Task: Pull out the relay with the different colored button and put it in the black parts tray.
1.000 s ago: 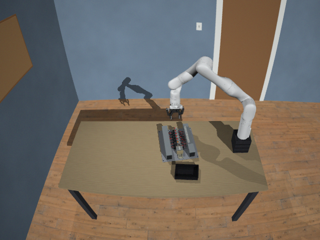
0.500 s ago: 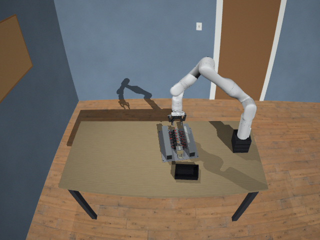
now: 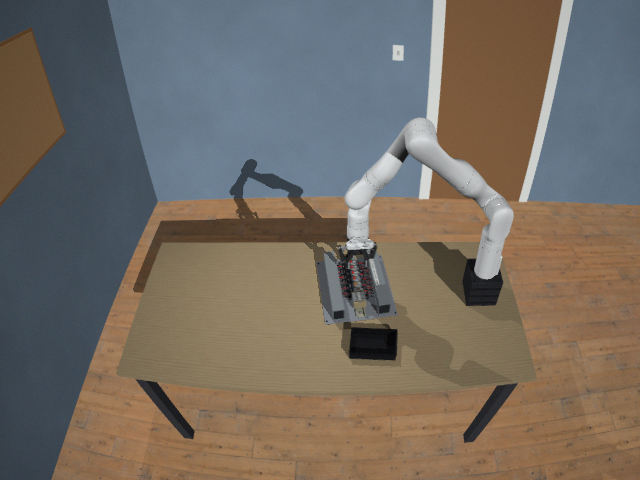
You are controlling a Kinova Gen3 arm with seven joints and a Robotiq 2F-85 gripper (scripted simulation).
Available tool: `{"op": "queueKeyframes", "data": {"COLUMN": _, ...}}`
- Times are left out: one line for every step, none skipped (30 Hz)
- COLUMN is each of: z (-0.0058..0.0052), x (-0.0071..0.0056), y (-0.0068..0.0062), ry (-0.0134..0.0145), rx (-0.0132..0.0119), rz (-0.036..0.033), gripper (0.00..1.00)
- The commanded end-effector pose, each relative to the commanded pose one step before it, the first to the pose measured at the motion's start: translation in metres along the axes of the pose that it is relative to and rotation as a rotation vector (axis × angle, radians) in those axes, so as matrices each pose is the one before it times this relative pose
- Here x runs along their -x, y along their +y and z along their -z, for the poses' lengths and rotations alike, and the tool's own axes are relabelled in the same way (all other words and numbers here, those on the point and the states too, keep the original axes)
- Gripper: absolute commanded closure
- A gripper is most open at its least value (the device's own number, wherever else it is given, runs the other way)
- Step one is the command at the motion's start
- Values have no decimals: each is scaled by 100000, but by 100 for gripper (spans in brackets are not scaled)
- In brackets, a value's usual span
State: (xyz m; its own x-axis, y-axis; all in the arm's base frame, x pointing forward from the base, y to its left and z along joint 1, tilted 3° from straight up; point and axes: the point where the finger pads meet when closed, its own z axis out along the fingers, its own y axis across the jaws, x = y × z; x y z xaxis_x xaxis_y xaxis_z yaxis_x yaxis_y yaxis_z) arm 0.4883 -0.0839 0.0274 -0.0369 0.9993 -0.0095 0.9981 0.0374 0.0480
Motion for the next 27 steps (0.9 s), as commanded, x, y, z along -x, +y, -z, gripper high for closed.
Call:
{"op": "queueKeyframes", "data": {"z": 188, "x": -2106, "y": 223, "ry": 101, "rx": 274, "rz": 2421, "gripper": 39}}
{"op": "queueKeyframes", "data": {"z": -10, "x": -332, "y": -1, "ry": 0, "rx": 0, "rz": 0, "gripper": 39}}
{"op": "queueKeyframes", "data": {"z": -9, "x": -291, "y": -3, "ry": 0, "rx": 0, "rz": 0, "gripper": 39}}
{"op": "queueKeyframes", "data": {"z": -8, "x": -249, "y": 0, "ry": 0, "rx": 0, "rz": 0, "gripper": 39}}
{"op": "queueKeyframes", "data": {"z": -7, "x": -209, "y": 0, "ry": 0, "rx": 0, "rz": 0, "gripper": 39}}
{"op": "queueKeyframes", "data": {"z": 0, "x": 0, "y": 0, "ry": 0, "rx": 0, "rz": 0, "gripper": 39}}
{"op": "queueKeyframes", "data": {"z": 0, "x": 0, "y": 0, "ry": 0, "rx": 0, "rz": 0, "gripper": 39}}
{"op": "queueKeyframes", "data": {"z": -5, "x": -170, "y": -1, "ry": 0, "rx": 0, "rz": 0, "gripper": 39}}
{"op": "queueKeyframes", "data": {"z": -4, "x": -134, "y": -1, "ry": 0, "rx": 0, "rz": 0, "gripper": 39}}
{"op": "queueKeyframes", "data": {"z": -3, "x": -100, "y": -1, "ry": 0, "rx": 0, "rz": 0, "gripper": 39}}
{"op": "queueKeyframes", "data": {"z": -2, "x": -70, "y": -1, "ry": 0, "rx": 0, "rz": 0, "gripper": 39}}
{"op": "queueKeyframes", "data": {"z": -1, "x": -44, "y": -1, "ry": 0, "rx": 0, "rz": 0, "gripper": 39}}
{"op": "queueKeyframes", "data": {"z": -1, "x": -24, "y": 0, "ry": 0, "rx": 0, "rz": 0, "gripper": 39}}
{"op": "queueKeyframes", "data": {"z": 0, "x": -9, "y": 0, "ry": 0, "rx": 0, "rz": 0, "gripper": 39}}
{"op": "queueKeyframes", "data": {"z": 0, "x": -1, "y": 0, "ry": 0, "rx": 0, "rz": 0, "gripper": 39}}
{"op": "queueKeyframes", "data": {"z": 0, "x": 0, "y": 0, "ry": 0, "rx": 0, "rz": 0, "gripper": 39}}
{"op": "queueKeyframes", "data": {"z": 0, "x": 0, "y": 0, "ry": 0, "rx": 0, "rz": 0, "gripper": 39}}
{"op": "queueKeyframes", "data": {"z": 0, "x": 0, "y": 0, "ry": 0, "rx": 0, "rz": 0, "gripper": 39}}
{"op": "queueKeyframes", "data": {"z": 0, "x": 0, "y": 0, "ry": 0, "rx": 0, "rz": 0, "gripper": 39}}
{"op": "queueKeyframes", "data": {"z": 0, "x": 0, "y": 0, "ry": 0, "rx": 0, "rz": 0, "gripper": 39}}
{"op": "queueKeyframes", "data": {"z": 0, "x": 0, "y": 0, "ry": 0, "rx": 0, "rz": 0, "gripper": 39}}
{"op": "queueKeyframes", "data": {"z": 0, "x": 0, "y": 0, "ry": 0, "rx": 0, "rz": 0, "gripper": 39}}
{"op": "queueKeyframes", "data": {"z": 0, "x": 0, "y": 0, "ry": 0, "rx": 0, "rz": 0, "gripper": 39}}
{"op": "queueKeyframes", "data": {"z": 0, "x": 0, "y": 0, "ry": 0, "rx": 0, "rz": 0, "gripper": 39}}
{"op": "queueKeyframes", "data": {"z": 0, "x": 0, "y": 0, "ry": 0, "rx": 0, "rz": 0, "gripper": 39}}
{"op": "queueKeyframes", "data": {"z": 0, "x": 0, "y": 0, "ry": 0, "rx": 0, "rz": 0, "gripper": 39}}
{"op": "queueKeyframes", "data": {"z": 0, "x": 0, "y": 0, "ry": 0, "rx": 0, "rz": 0, "gripper": 39}}
